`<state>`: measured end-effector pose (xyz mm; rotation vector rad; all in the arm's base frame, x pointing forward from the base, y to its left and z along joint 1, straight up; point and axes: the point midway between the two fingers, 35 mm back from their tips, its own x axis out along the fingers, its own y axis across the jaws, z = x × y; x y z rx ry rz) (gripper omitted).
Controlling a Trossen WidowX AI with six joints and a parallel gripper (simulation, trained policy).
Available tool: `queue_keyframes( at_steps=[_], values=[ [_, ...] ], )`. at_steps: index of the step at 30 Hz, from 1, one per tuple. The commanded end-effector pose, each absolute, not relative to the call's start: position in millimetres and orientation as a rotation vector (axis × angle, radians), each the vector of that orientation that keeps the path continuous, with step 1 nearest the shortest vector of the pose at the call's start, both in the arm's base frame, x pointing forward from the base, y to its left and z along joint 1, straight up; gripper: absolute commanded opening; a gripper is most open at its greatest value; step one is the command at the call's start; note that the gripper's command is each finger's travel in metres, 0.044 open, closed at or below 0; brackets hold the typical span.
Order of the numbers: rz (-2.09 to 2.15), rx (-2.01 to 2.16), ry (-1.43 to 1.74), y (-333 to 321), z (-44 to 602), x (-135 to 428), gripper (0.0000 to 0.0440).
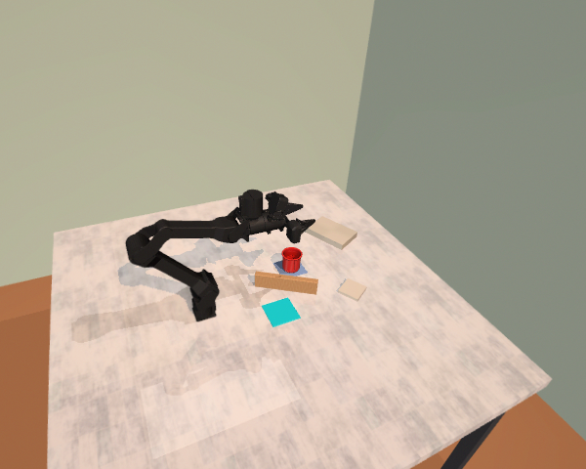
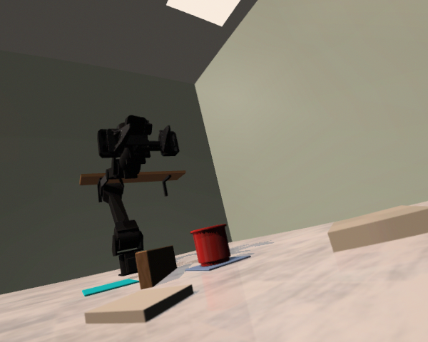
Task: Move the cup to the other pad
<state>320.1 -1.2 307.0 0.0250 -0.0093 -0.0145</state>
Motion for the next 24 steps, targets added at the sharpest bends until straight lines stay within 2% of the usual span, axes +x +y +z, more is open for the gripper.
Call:
queue_keyframes(
  at_steps=[1, 12, 14, 18, 24],
  values=[
    [-0.012, 0.024, -0.010, 0, 309, 321, 0.0374],
    [0.005, 0.037, 0.044, 6, 316, 328, 0.0085],
    [0.006, 0.045, 0.061, 7, 316, 330, 0.0043],
    [0.011, 0.069, 0.098, 10, 317, 334, 0.0034],
    [0.020, 0.119, 0.156, 15, 320, 341, 0.0094]
  ],
)
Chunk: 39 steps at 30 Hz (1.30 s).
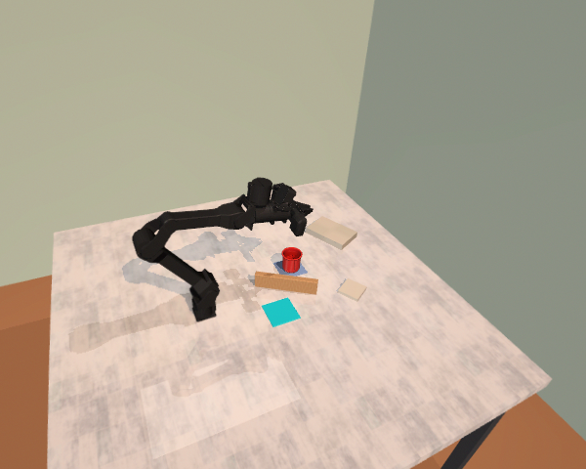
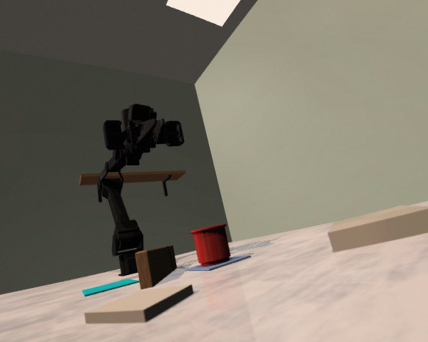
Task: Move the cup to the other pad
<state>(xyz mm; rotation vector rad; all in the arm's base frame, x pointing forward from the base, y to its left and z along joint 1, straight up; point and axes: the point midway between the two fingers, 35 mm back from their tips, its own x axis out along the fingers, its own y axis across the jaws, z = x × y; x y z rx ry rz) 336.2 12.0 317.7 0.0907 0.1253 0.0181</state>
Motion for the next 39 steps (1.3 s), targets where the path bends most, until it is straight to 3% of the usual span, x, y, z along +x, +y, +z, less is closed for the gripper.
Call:
queue_keyframes(
  at_steps=[1, 39],
  values=[
    [0.022, 0.127, 0.166, 16, 320, 342, 0.0101],
    [-0.019, 0.500, 0.619, 58, 314, 370, 0.0130]
  ],
)
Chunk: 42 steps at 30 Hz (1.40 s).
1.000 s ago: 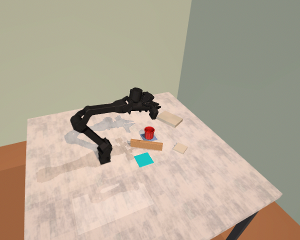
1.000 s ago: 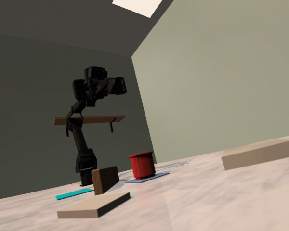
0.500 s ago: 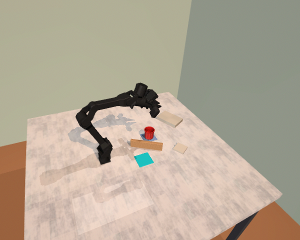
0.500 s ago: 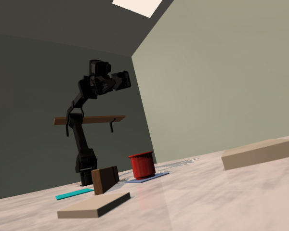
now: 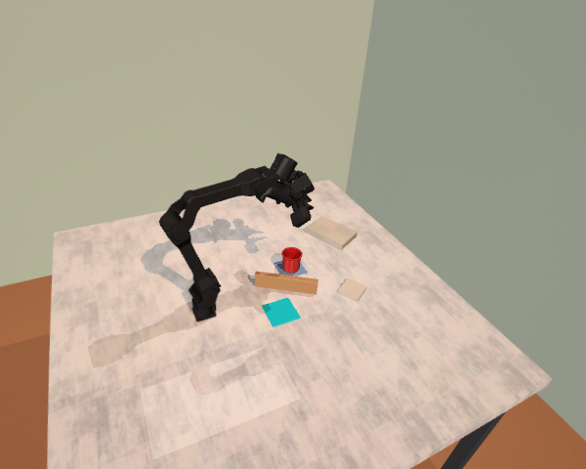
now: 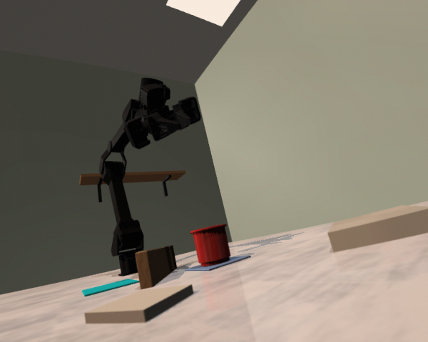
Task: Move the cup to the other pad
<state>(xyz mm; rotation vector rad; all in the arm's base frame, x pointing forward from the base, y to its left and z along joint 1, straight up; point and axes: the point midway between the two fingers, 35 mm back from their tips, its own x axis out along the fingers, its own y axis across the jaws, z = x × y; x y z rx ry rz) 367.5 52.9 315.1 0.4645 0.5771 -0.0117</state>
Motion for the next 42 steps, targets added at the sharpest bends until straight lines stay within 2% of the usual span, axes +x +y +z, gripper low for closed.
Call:
queue_keyframes(
  at_steps=[1, 29, 42],
  values=[
    [-0.023, 0.511, 0.632, 60, 313, 370, 0.0131],
    [-0.235, 0.701, 0.988, 81, 280, 371, 0.0123],
    [-0.367, 0.677, 1.156, 78, 246, 366, 0.0143]
  ],
)
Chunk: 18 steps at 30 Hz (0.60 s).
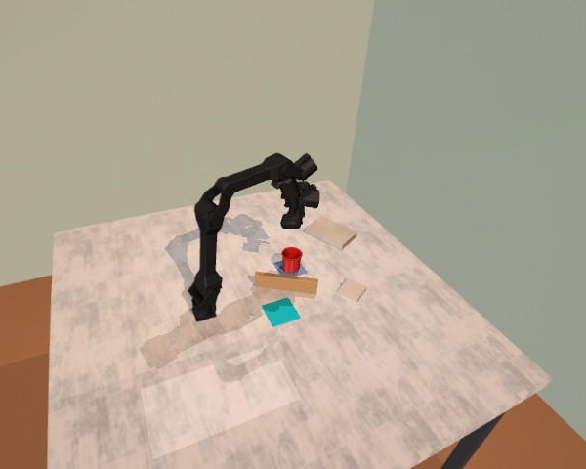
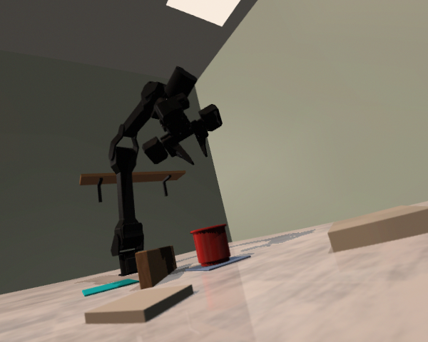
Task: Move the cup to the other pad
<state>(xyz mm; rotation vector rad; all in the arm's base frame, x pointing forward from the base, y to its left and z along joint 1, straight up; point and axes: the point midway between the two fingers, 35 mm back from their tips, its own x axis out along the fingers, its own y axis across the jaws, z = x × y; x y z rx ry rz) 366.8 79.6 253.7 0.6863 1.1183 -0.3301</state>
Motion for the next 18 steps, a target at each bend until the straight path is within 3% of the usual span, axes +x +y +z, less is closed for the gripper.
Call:
queue_keyframes(
  at_steps=[1, 18],
  values=[
    [-0.377, 0.673, 1.170, 78, 243, 366, 0.0144],
    [-0.543, 0.575, 1.391, 72, 192, 352, 0.0160]
  ],
)
